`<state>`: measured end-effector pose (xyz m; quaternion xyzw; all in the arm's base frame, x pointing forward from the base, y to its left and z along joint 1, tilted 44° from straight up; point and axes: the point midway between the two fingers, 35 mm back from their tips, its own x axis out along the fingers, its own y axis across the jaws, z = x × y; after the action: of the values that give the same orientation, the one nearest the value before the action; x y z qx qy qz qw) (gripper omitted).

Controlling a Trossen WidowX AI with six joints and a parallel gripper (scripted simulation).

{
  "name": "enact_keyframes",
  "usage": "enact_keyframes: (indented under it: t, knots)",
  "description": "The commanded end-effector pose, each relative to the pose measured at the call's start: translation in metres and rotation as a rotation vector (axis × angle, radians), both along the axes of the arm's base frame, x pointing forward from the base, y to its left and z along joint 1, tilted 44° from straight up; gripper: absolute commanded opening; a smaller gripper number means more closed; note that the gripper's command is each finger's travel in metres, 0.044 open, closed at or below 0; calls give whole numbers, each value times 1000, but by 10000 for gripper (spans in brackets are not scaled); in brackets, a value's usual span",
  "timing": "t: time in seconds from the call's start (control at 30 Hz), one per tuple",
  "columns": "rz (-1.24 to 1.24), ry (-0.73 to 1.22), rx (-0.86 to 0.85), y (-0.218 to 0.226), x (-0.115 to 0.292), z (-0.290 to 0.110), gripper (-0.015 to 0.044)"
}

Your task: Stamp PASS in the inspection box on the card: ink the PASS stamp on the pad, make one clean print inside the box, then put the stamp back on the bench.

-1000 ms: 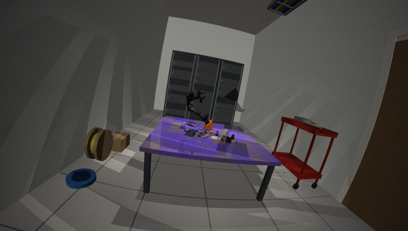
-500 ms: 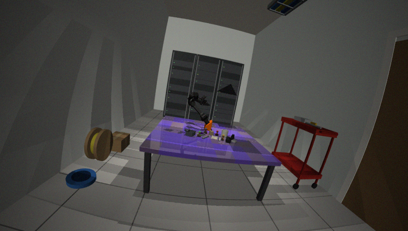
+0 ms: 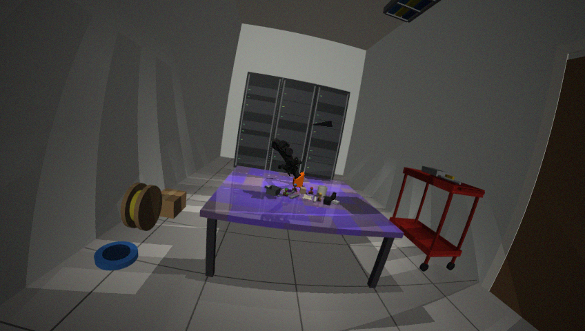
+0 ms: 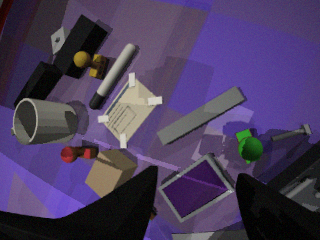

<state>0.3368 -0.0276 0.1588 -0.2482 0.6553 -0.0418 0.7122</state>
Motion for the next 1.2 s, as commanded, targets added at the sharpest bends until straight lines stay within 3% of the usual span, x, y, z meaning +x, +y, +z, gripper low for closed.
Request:
enact_keyframes:
  t: [0.0,1.17]
  knots:
    - [-354,-22,-314,-62,17,-30,212]
    - [-386,-31,-349,-87,21,-61,212]
